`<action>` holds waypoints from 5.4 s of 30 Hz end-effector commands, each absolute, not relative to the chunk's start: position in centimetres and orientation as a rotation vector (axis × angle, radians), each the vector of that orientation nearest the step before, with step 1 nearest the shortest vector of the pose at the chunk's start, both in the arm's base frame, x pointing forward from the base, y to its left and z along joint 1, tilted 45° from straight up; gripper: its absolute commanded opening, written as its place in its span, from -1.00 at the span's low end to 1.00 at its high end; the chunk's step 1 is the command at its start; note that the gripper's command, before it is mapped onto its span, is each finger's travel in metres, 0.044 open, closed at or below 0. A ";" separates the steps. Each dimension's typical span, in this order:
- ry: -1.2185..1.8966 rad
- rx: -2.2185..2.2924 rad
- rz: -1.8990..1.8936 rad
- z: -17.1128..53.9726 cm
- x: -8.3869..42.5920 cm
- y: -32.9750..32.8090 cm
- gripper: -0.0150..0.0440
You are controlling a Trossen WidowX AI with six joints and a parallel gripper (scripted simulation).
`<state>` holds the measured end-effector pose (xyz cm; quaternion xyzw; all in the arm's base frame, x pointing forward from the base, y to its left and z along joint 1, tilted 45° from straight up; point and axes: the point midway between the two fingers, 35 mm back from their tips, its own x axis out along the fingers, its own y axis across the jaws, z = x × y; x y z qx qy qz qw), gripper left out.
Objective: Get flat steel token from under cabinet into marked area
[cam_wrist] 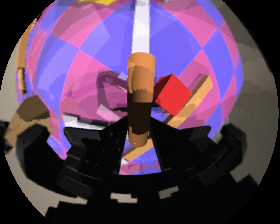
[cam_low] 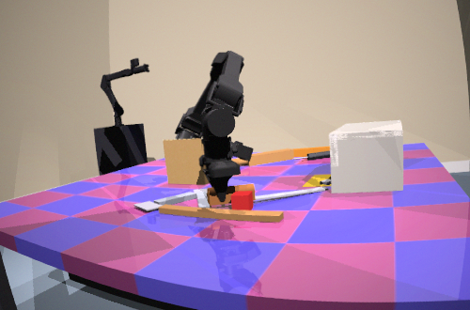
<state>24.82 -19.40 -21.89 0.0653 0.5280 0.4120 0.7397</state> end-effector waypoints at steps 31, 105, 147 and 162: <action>1.156 0.142 0.904 -22.2 24.8 -19.1 -0.49; 1.162 0.141 0.902 -24.0 19.3 -20.7 -0.49; 1.158 0.143 0.904 -21.7 23.5 -18.5 -0.49; 1.156 0.144 0.905 -20.9 25.1 -17.6 -0.49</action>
